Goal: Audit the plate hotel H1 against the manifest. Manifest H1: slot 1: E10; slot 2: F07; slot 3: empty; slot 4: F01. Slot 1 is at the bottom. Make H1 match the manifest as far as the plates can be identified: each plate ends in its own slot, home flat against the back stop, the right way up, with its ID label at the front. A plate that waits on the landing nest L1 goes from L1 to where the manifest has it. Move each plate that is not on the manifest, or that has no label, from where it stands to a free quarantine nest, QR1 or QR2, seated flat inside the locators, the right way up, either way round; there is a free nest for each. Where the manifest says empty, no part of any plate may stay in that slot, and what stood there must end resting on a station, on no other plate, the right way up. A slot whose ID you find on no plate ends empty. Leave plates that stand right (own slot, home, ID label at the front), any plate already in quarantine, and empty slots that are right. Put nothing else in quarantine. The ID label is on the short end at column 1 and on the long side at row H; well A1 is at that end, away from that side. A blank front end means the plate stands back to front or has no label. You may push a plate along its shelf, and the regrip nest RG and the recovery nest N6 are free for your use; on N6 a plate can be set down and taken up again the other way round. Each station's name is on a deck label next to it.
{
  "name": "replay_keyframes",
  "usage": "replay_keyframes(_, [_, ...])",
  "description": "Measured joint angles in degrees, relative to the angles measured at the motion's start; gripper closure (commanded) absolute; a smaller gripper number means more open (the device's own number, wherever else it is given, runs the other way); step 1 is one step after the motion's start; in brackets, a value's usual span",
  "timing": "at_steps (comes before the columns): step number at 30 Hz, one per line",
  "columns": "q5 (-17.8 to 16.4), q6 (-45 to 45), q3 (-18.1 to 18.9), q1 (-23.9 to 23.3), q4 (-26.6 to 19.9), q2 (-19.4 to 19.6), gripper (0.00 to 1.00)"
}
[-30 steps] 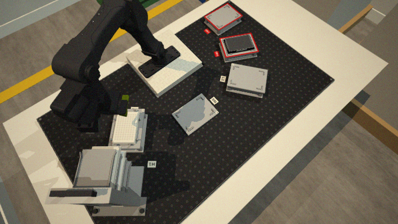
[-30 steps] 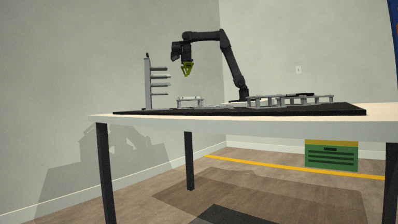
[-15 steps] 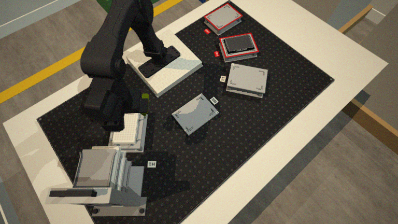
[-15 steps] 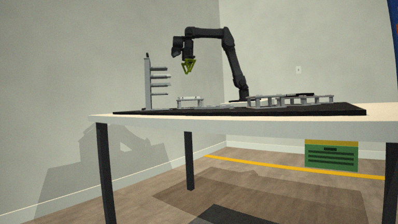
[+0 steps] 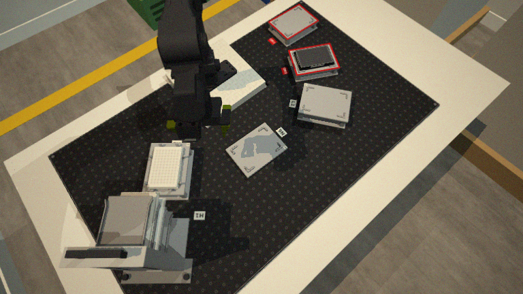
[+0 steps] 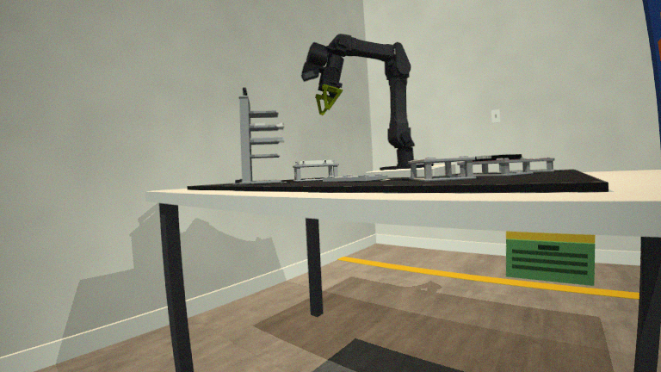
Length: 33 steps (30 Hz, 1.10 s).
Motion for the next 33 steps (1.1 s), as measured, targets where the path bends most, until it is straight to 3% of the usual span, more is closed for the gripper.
replay_keyframes(8, [3.1,5.2,-8.7,6.4,8.2,-7.0,0.0])
replay_keyframes(33, [11.1,7.2,-31.8,10.6,33.9,-24.4,0.0])
